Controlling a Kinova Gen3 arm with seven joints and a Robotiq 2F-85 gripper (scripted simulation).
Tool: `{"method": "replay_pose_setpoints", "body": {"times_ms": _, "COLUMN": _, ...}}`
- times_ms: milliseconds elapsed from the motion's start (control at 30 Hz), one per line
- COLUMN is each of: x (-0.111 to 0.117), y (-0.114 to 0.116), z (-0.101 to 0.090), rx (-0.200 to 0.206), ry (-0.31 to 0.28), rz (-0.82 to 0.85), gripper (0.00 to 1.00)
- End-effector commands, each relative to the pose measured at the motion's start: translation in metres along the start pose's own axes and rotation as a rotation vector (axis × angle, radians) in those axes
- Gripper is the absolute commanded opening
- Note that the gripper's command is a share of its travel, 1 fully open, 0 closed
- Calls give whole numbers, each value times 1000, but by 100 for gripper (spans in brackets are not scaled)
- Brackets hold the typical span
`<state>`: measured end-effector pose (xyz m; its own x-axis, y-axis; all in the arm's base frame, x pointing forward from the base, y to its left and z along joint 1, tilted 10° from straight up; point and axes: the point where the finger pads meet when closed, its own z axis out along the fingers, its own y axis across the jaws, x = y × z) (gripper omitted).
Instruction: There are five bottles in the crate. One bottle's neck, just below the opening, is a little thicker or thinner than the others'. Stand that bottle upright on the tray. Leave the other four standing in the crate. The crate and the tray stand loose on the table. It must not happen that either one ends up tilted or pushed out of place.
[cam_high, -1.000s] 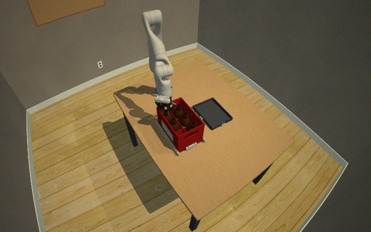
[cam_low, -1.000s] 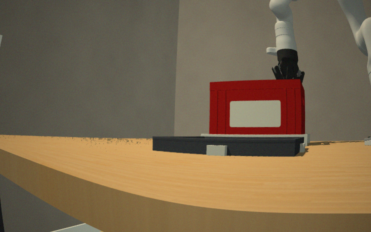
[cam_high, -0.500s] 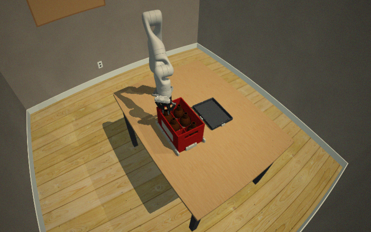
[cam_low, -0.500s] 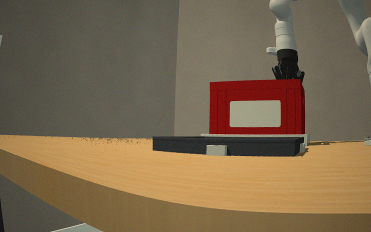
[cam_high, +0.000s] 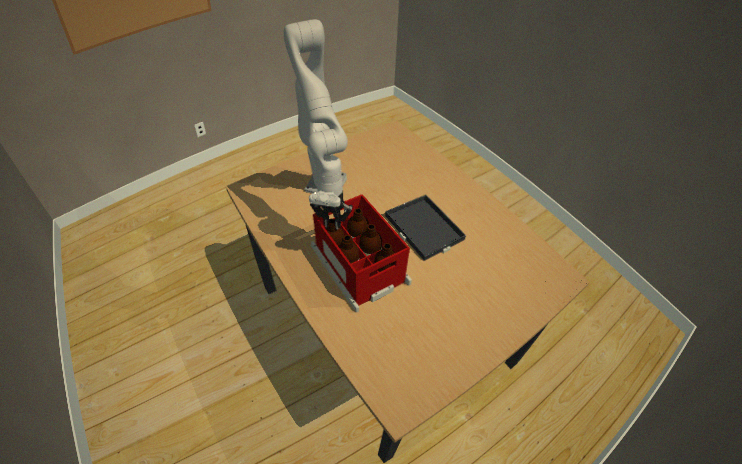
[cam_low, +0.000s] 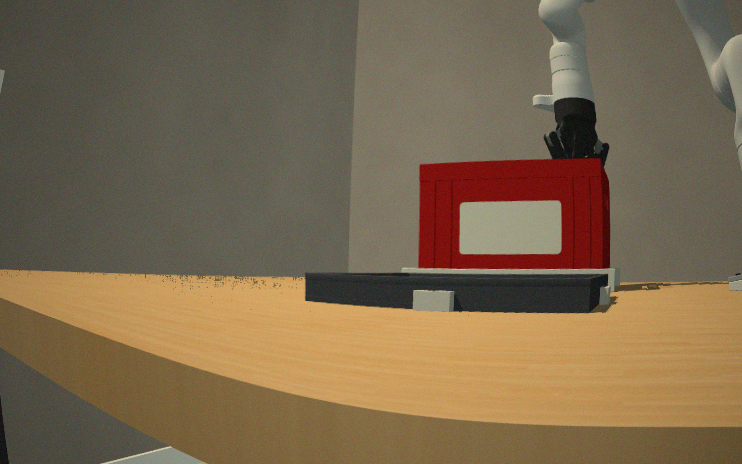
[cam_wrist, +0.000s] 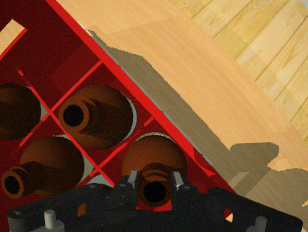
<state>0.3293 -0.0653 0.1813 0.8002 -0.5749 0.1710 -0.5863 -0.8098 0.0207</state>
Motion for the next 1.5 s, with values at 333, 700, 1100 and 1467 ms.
{"method": "replay_pose_setpoints", "body": {"times_ms": 333, "x": 0, "y": 0, "z": 0, "rx": 0, "ry": 0, "rz": 0, "gripper": 0}}
{"method": "replay_pose_setpoints", "body": {"times_ms": 700, "x": 0, "y": 0, "z": 0, "rx": 0, "ry": 0, "rz": 0, "gripper": 64}}
{"method": "replay_pose_setpoints", "body": {"times_ms": 1100, "x": 0, "y": 0, "z": 0, "rx": 0, "ry": 0, "rz": 0, "gripper": 64}}
{"method": "replay_pose_setpoints", "body": {"times_ms": 1467, "x": 0, "y": 0, "z": 0, "rx": 0, "ry": 0, "rz": 0, "gripper": 64}}
